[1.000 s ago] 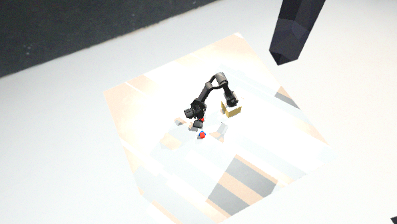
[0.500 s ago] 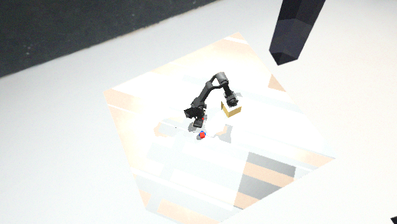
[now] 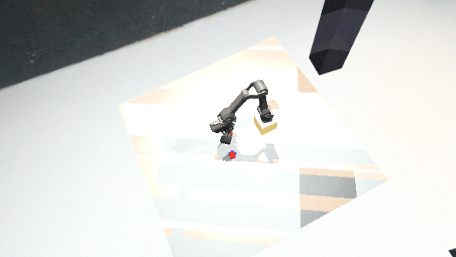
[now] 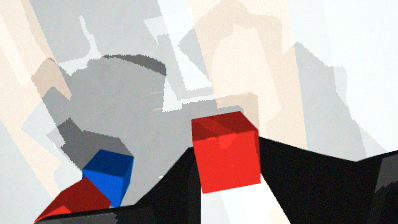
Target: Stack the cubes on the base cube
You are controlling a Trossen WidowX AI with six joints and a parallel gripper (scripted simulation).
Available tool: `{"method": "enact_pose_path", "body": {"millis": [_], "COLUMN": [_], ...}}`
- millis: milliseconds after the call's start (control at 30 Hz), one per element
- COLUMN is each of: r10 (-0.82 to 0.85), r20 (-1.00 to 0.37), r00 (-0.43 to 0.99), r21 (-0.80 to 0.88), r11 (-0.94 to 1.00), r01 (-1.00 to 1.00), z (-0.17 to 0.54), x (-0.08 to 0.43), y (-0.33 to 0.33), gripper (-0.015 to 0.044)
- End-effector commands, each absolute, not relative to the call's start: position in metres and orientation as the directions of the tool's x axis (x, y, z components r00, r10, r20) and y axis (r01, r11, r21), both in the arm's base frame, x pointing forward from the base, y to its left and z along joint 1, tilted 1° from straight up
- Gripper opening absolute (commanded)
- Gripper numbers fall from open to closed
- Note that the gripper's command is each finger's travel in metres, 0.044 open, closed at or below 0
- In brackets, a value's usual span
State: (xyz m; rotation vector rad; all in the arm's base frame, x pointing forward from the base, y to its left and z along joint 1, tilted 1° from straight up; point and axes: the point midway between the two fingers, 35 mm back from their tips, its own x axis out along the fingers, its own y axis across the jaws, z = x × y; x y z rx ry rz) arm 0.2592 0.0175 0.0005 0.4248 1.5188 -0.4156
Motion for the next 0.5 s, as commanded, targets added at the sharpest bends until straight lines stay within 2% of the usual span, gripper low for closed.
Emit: {"method": "enact_pose_path", "body": {"millis": [0,467], "r10": [0.001,0.001], "r20": [-1.0,-1.0], "r00": [0.011,0.011], "r21": [0.007,0.007], "r11": [0.856,0.856], "r01": [0.516,0.516], "z": [0.011,0.055], "x": [0.259,0.253], "y": [0.017,0.017], "gripper": [0.0105,0.0105]}}
